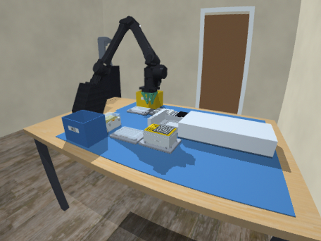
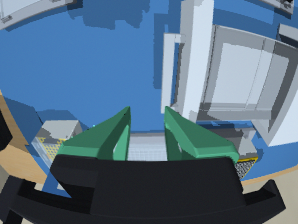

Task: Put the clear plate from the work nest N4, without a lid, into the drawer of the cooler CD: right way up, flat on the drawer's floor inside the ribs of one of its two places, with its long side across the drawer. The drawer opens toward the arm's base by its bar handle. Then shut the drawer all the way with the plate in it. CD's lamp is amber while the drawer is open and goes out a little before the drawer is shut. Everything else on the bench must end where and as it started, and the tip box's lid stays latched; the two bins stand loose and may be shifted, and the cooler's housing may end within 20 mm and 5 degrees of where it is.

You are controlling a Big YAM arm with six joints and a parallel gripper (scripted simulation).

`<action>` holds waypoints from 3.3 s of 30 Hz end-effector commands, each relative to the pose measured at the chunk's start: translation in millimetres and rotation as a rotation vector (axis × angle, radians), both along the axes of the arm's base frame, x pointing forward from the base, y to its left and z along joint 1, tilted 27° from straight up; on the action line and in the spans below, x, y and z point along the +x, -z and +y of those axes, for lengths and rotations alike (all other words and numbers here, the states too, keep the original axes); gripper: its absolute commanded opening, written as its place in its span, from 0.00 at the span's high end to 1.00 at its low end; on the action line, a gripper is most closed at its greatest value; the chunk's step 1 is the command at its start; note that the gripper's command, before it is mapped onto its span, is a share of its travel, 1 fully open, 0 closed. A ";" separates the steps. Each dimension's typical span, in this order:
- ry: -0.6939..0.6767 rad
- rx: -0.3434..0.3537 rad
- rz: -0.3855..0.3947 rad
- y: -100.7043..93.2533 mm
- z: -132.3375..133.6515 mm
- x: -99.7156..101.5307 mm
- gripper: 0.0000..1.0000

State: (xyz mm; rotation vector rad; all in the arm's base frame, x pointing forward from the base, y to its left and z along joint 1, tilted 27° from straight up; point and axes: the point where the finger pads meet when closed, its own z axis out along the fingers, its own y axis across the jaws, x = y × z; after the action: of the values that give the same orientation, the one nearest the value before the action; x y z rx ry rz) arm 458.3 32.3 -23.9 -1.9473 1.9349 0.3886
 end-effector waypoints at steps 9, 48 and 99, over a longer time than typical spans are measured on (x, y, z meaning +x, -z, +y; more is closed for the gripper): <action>0.009 -0.003 -0.068 -36.9 -18.8 24.0 0.70; 0.596 0.044 0.254 6.1 -93.9 16.7 0.00; 1.378 0.107 0.636 66.3 -188.1 17.9 0.00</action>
State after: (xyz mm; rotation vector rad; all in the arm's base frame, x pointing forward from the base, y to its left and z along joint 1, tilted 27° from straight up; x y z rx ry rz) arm 454.5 -152.7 -92.8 -0.0610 2.9834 0.6962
